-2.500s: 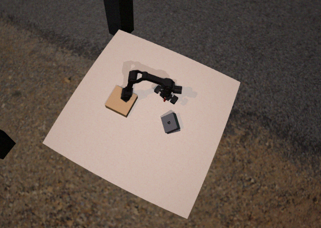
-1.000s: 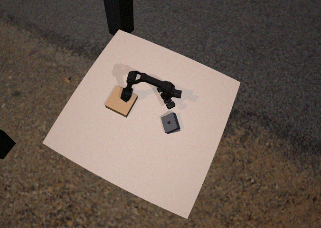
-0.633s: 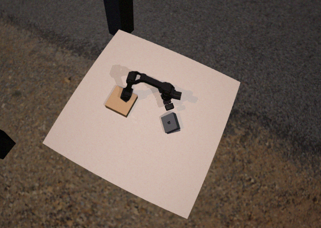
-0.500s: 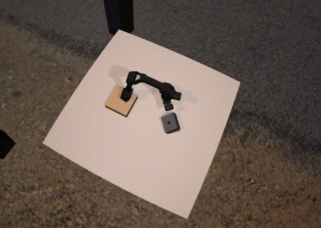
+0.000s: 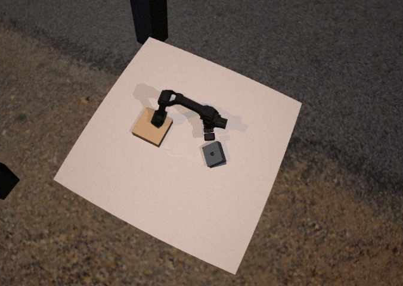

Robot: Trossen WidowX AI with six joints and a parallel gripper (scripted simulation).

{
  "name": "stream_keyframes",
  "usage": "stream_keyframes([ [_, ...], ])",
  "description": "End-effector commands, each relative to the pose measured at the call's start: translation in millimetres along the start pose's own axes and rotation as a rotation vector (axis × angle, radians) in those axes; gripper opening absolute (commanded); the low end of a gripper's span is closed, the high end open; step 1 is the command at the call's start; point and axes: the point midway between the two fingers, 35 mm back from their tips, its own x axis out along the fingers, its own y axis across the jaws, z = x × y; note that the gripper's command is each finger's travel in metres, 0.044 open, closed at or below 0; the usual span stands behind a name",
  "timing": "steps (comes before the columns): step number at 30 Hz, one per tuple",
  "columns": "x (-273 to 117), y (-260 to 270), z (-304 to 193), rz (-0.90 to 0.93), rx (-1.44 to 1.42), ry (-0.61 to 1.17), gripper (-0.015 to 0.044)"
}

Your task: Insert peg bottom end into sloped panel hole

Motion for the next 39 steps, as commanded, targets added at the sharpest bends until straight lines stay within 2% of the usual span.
stream_keyframes([
  [1, -1.6, -2.2, 0.7, 0.008, 0.053, -0.013, 0.0],
  [39, -11.3, -28.5, -4.3, 0.065, 0.542, -0.067, 0.0],
])
